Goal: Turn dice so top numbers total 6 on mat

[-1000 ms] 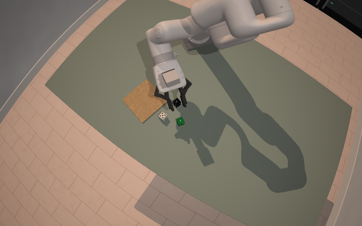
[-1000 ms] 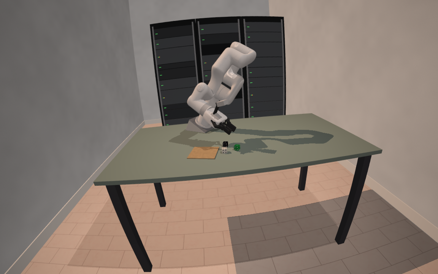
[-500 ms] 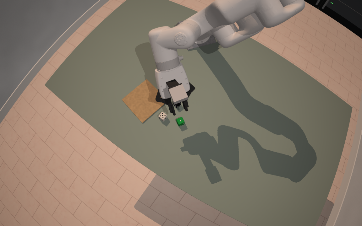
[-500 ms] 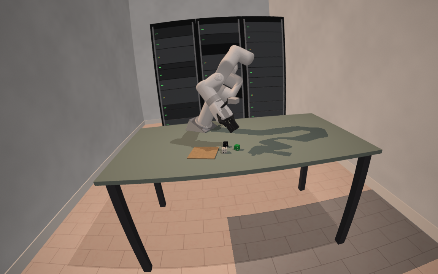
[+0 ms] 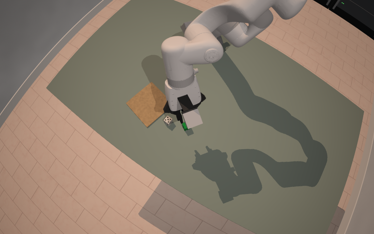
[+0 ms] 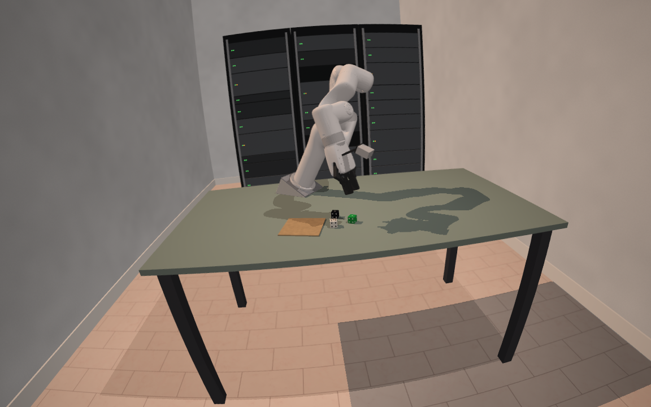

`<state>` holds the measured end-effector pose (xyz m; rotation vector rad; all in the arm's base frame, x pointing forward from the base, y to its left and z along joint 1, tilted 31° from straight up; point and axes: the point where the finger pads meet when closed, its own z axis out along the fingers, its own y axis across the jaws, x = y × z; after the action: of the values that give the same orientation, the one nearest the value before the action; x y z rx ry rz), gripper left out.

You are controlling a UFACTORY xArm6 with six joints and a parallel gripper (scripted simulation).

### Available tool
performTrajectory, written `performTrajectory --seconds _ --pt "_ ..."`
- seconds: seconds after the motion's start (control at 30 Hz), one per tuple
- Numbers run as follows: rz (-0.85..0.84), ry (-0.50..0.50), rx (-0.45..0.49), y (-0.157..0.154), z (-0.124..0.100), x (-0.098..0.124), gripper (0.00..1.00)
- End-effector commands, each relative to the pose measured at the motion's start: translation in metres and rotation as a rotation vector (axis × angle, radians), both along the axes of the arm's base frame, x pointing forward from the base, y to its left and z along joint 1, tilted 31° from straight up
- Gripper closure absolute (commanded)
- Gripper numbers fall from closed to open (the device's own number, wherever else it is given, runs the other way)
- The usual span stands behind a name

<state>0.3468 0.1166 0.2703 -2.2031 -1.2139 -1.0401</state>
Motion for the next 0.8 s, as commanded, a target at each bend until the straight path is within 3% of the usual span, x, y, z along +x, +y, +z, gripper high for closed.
performTrajectory --seconds 0.0,0.27,0.47,0.5,0.77 --pt "-0.004 0.104 -0.138 0.0043 0.0059 0.001 0.58" --pt "-0.004 0.186 -0.27 0.0079 0.0143 0.0037 0.58" --pt "-0.005 0.192 -0.283 0.008 0.0151 0.0041 0.58" --pt "-0.005 0.192 -0.283 0.008 0.0151 0.0041 0.0" --pt "-0.005 0.192 -0.283 0.008 0.0151 0.0041 0.0"
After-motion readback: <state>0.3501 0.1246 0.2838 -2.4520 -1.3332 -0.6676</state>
